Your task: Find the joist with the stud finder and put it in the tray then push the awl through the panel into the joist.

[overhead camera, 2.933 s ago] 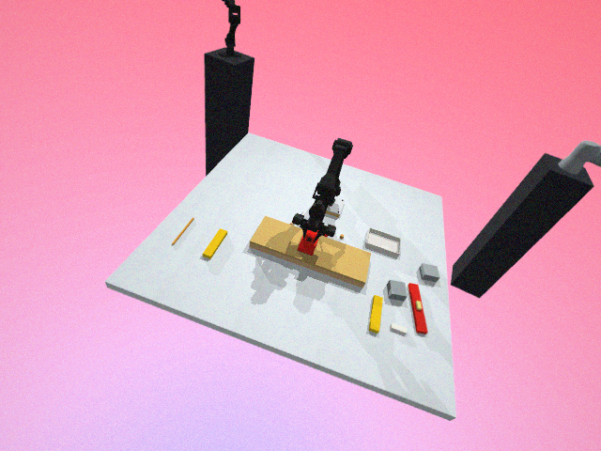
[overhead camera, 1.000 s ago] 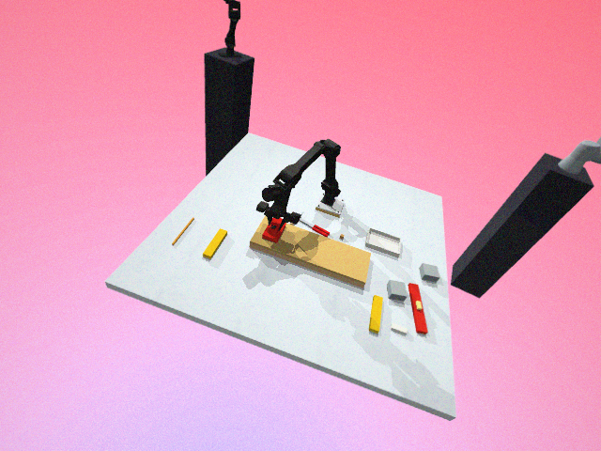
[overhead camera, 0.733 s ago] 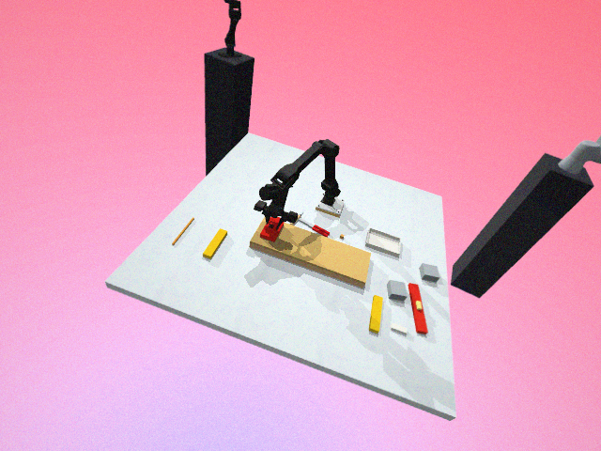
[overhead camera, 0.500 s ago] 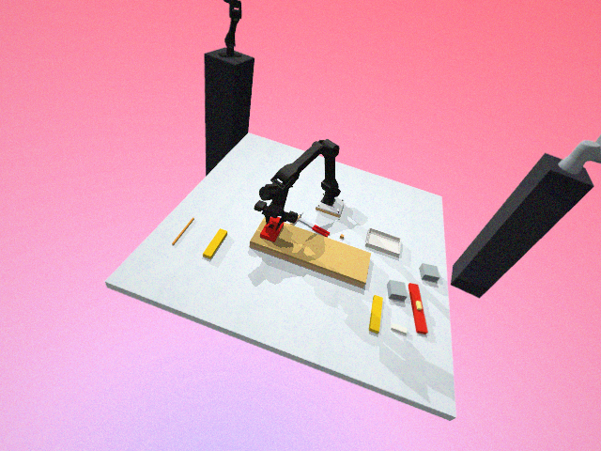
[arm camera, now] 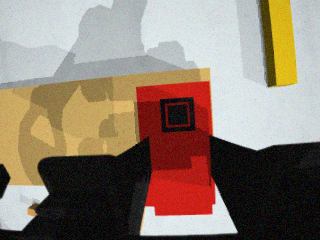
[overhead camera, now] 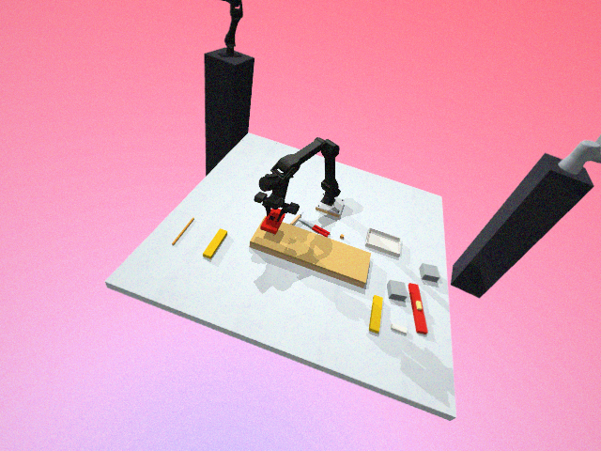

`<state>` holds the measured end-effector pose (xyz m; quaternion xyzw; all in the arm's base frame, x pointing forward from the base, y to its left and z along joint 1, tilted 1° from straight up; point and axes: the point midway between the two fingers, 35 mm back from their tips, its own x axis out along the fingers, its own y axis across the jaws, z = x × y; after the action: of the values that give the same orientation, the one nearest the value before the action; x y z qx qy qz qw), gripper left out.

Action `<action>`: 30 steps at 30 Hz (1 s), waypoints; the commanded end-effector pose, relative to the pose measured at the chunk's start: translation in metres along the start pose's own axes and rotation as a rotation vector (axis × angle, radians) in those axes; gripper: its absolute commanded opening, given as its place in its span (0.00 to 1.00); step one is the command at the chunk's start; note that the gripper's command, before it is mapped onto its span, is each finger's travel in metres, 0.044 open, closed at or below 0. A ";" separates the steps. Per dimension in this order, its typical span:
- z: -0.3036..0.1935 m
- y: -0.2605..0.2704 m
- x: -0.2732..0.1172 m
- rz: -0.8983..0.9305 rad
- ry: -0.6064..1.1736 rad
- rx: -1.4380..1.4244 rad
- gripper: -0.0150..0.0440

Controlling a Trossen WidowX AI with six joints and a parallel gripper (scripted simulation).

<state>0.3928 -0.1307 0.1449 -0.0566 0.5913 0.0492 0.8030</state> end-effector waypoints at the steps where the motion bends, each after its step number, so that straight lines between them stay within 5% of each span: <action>1: 0.006 -0.002 -0.022 -0.009 -0.012 -0.002 0.25; 13: 0.013 0.006 -0.047 -0.004 -0.012 -0.018 0.25; 30: 0.039 0.119 -0.034 0.085 -0.018 -0.288 0.25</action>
<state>0.4022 -0.0286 0.1815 -0.1290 0.5818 0.1492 0.7890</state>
